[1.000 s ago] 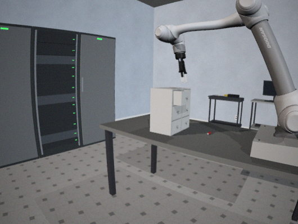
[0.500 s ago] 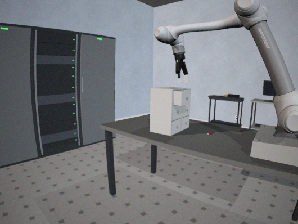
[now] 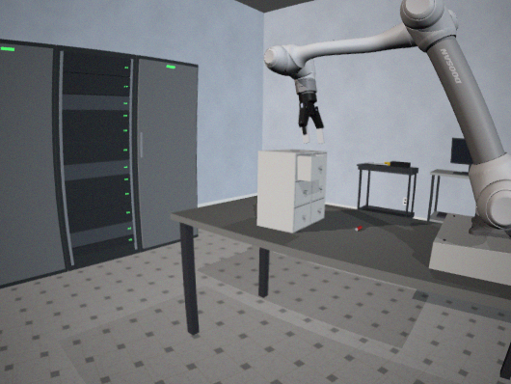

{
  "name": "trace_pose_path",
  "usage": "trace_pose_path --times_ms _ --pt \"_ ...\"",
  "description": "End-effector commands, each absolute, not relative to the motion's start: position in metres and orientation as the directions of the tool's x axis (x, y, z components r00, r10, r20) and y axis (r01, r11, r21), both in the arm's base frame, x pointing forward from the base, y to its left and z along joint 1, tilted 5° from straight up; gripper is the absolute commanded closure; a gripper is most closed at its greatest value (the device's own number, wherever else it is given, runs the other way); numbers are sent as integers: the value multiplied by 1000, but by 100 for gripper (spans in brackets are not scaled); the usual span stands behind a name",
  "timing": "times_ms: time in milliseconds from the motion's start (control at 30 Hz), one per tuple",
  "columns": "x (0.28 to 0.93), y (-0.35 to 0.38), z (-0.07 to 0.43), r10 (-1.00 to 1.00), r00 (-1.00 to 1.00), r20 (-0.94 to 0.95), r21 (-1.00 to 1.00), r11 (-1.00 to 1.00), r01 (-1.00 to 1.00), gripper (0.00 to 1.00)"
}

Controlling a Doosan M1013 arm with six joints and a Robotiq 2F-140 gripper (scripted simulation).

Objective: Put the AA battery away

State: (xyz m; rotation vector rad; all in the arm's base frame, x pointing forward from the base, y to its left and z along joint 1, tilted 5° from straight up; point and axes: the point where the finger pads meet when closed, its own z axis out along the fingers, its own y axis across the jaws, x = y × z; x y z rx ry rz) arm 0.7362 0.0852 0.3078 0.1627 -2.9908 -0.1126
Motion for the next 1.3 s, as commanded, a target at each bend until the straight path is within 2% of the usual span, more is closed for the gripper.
trace_pose_path --times_ms 0,1267 --pt "736 85 308 -108 -984 140 82 992 -97 0" --pt "737 85 307 -88 -986 141 81 994 -77 0"
